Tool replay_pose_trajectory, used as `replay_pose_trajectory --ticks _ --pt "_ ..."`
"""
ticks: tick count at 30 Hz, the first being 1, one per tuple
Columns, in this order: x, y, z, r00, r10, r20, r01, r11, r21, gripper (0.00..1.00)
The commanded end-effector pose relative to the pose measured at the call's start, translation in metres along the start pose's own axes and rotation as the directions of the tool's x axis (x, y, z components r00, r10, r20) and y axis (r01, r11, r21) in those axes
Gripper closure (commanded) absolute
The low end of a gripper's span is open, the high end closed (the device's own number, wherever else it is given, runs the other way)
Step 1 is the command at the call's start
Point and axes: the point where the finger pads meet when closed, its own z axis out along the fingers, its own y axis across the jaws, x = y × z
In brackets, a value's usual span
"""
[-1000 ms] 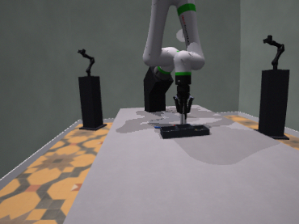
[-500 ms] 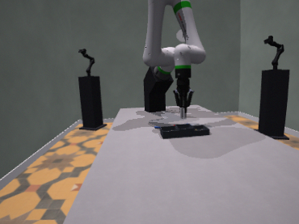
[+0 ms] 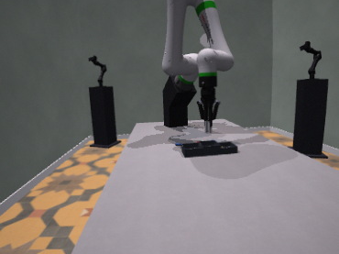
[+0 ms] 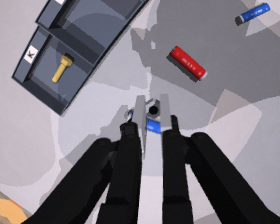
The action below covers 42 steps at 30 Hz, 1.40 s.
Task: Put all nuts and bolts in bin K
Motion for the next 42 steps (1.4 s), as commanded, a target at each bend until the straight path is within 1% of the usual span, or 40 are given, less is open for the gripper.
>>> replay_pose_trajectory --ticks 1,5,9,11,14,20,26,42 --pt "0.005 -0.015 0.000 1.000 0.000 0.000 0.000 1.000 0.001 0.93" --pt "0.011 -0.036 0.000 1.000 0.000 0.000 0.000 1.000 0.001 0.93" --pt "0.018 -0.059 0.000 0.983 0.186 0.000 -0.186 0.983 0.001 0.93" --pt "0.018 -0.059 0.000 0.983 0.186 0.000 -0.186 0.983 0.001 0.93" --pt "0.023 -0.076 0.000 0.940 0.340 0.000 -0.340 0.940 0.001 0.93" --pt "0.034 -0.111 0.000 0.844 0.537 0.008 -0.537 0.844 0.003 0.93" --pt "0.035 -0.114 0.000 0.717 0.697 0.000 -0.697 0.717 0.001 0.93" --pt "0.034 -0.112 0.002 0.717 0.697 0.000 -0.697 0.717 0.001 0.93"
